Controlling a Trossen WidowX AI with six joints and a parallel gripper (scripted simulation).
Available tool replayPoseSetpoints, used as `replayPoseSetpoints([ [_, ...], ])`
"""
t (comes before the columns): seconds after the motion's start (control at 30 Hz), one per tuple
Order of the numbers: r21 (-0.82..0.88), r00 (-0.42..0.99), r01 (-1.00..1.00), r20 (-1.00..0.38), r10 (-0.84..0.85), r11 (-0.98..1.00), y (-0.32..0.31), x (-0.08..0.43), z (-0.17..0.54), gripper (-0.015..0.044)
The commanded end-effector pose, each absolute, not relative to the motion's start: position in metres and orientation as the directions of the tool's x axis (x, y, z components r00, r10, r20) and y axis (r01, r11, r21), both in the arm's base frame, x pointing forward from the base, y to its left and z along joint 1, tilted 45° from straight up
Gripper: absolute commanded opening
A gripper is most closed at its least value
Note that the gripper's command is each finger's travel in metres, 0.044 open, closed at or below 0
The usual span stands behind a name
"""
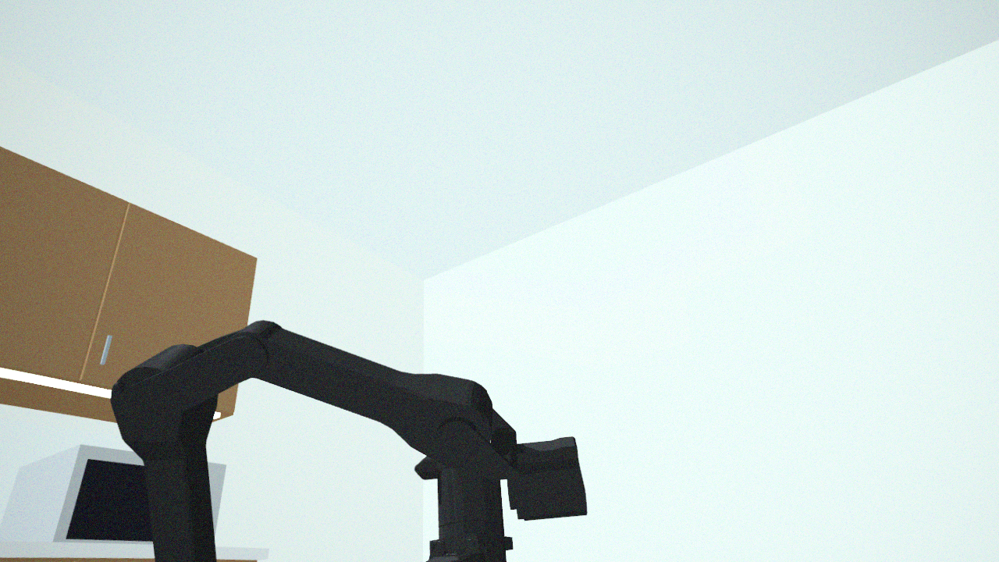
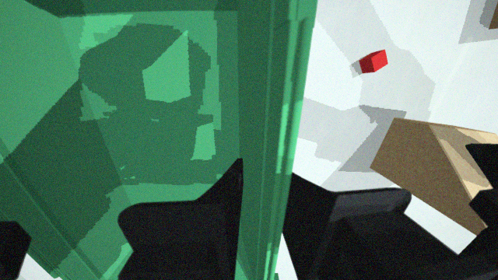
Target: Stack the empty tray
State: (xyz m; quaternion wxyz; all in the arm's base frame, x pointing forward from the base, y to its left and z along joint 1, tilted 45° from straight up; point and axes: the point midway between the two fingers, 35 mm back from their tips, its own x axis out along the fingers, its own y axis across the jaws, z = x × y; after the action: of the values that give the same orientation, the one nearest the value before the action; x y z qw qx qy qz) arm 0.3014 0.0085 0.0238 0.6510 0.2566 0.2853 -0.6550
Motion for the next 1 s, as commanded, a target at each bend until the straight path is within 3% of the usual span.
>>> replayPoseSetpoints([
  [0.0,-0.059,-0.041,0.998,-0.707,-0.706,0.001,0.004,0.2979,0.0219,0.0],
  [0.87,-0.059,-0.041,0.998,-0.707,-0.706,0.001,0.0041,0.2979,0.022,0.0],
  [0.97,-0.059,-0.041,0.998,-0.707,-0.706,0.001,0.0041,0.2979,0.022,0.0044],
])
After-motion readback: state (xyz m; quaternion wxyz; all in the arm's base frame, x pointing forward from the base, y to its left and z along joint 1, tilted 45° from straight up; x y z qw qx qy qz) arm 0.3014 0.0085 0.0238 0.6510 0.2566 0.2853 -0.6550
